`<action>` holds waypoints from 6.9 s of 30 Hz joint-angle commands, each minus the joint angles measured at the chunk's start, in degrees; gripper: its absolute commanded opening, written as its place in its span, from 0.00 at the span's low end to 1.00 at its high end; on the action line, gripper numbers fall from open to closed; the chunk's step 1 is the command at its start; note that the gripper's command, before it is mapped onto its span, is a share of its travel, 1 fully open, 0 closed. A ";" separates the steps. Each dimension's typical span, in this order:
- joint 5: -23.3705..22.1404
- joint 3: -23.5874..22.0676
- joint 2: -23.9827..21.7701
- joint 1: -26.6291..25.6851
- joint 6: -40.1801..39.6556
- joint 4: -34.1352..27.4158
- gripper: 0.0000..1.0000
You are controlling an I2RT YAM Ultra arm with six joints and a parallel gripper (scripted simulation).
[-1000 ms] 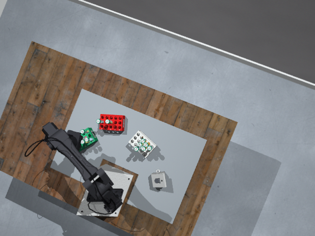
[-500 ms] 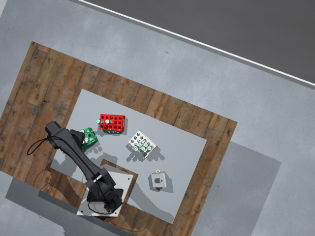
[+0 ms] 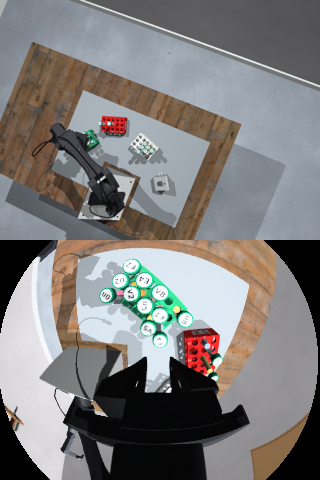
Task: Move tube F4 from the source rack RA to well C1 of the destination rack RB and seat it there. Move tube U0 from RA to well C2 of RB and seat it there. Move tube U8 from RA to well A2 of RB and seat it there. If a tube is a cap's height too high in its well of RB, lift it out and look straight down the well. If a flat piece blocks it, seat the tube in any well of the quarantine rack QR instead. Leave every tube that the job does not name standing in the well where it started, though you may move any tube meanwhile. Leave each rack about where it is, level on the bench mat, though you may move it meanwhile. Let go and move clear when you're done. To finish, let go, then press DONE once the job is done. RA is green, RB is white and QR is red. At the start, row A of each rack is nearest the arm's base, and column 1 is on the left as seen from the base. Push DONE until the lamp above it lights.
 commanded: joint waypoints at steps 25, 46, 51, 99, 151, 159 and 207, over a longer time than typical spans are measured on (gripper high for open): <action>1.57 -6.02 -0.74 -1.84 -2.55 9.03 0.30; 1.89 -7.60 -1.38 -2.35 -3.02 10.34 0.30; 1.89 -7.15 -1.49 -2.06 -3.16 10.78 0.30; 1.94 -8.00 -1.40 -2.15 -3.49 12.43 0.00; -0.63 -0.21 -2.35 1.21 -0.01 2.06 0.00; -0.82 0.95 -2.46 1.50 0.25 0.67 0.00; -2.25 -6.00 -8.93 3.65 2.16 -0.83 0.00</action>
